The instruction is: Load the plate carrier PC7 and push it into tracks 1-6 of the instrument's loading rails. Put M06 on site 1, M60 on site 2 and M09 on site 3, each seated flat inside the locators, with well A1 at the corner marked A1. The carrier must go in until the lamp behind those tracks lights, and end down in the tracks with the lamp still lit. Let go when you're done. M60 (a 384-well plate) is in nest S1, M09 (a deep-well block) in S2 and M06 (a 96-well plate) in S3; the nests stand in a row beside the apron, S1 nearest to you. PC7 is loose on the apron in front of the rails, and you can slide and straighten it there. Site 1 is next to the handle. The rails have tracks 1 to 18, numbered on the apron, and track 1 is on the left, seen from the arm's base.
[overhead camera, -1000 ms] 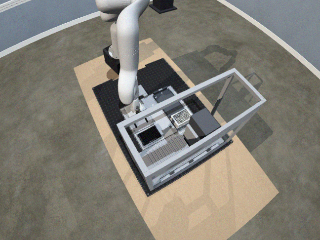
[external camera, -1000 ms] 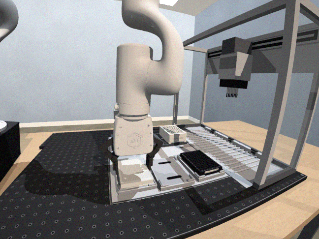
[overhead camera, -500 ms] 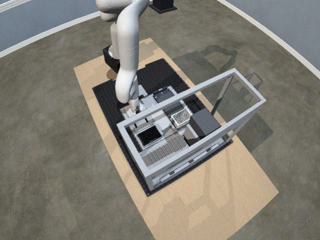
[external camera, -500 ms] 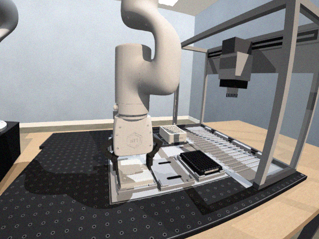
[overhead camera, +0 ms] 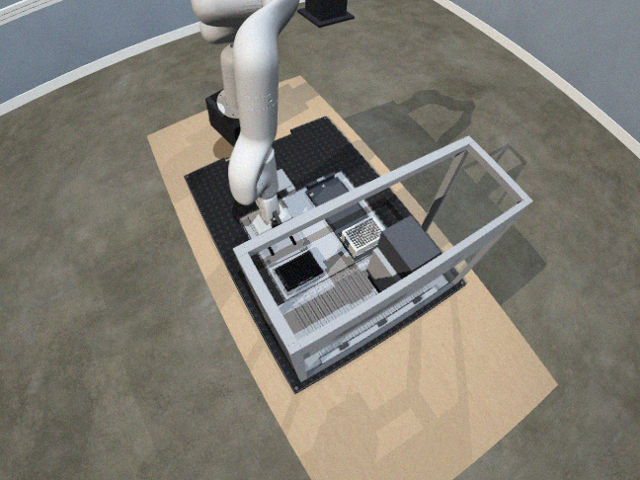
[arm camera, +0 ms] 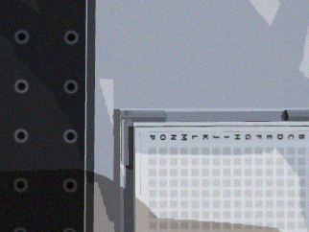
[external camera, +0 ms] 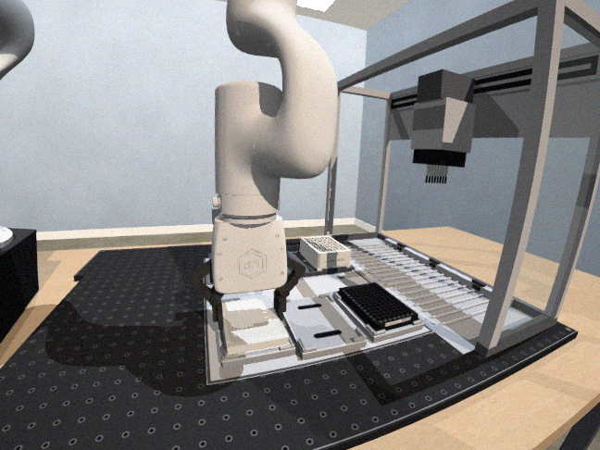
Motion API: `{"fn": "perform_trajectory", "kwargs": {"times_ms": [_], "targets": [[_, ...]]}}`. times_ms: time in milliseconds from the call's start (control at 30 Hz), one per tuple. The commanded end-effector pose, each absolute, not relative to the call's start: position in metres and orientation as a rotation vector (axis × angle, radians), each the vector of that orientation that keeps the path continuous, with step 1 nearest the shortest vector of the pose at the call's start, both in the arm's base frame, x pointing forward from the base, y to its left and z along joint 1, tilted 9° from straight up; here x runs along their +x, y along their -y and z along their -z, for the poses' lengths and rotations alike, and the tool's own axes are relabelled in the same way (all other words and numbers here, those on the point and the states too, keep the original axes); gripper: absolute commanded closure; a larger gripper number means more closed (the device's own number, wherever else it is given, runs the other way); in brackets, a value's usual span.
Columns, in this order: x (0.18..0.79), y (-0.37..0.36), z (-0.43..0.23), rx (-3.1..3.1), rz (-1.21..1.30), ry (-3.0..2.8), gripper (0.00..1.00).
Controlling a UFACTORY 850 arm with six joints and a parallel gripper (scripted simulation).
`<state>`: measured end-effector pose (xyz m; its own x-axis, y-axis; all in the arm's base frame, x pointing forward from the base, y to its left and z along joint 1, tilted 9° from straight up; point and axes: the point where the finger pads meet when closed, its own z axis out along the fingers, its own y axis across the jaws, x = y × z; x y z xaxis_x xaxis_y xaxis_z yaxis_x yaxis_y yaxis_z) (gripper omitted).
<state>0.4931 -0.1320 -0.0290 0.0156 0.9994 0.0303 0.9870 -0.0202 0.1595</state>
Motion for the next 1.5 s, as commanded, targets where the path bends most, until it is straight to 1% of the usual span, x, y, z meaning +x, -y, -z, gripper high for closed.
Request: {"fn": "perform_trajectory", "kwargs": {"times_ms": [0,1467], "targets": [[0.4937,0.1322,0.0285,2.168,-0.205,-2.13,1.0],[0.4928,0.1323,0.024,2.168,-0.205,-2.13,1.0]]}}
